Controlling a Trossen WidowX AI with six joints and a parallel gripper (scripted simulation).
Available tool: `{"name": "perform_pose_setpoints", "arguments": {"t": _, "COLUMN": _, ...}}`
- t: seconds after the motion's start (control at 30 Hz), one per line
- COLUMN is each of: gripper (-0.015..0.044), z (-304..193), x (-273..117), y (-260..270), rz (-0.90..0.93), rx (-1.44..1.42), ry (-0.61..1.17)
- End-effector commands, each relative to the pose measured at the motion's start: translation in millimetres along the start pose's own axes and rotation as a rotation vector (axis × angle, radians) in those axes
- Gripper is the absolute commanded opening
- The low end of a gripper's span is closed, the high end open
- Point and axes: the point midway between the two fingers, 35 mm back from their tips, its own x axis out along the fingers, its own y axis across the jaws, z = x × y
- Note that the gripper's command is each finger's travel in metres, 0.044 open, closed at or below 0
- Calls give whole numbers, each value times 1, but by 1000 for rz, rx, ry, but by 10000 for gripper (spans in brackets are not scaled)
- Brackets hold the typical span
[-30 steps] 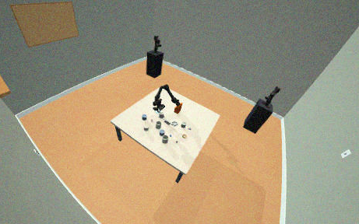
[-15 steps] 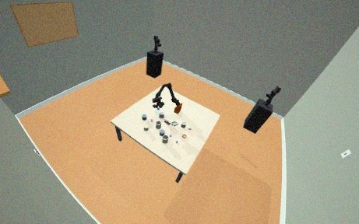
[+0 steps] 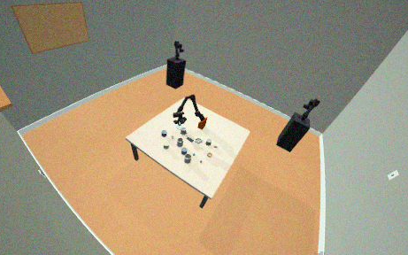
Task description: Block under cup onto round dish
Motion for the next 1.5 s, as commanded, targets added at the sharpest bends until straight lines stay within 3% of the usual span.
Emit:
{"name": "perform_pose_setpoints", "arguments": {"t": 0.0, "gripper": 0, "z": 3, "x": 11, "y": 3, "rz": 5, "rx": -11, "ry": -6}}
{"name": "perform_pose_setpoints", "arguments": {"t": 0.57, "gripper": 0, "z": 3, "x": 31, "y": 3, "rz": 5, "rx": -11, "ry": -5}}
{"name": "perform_pose_setpoints", "arguments": {"t": 1.13, "gripper": 440, "z": 1, "x": 17, "y": 0, "rz": 3, "rx": -4, "ry": -1}}
{"name": "perform_pose_setpoints", "arguments": {"t": 1.27, "gripper": 440, "z": 3, "x": -28, "y": 2, "rz": 6, "rx": -10, "ry": -8}}
{"name": "perform_pose_setpoints", "arguments": {"t": 1.47, "gripper": 440, "z": 3, "x": -48, "y": 2, "rz": 2, "rx": -13, "ry": -12}}
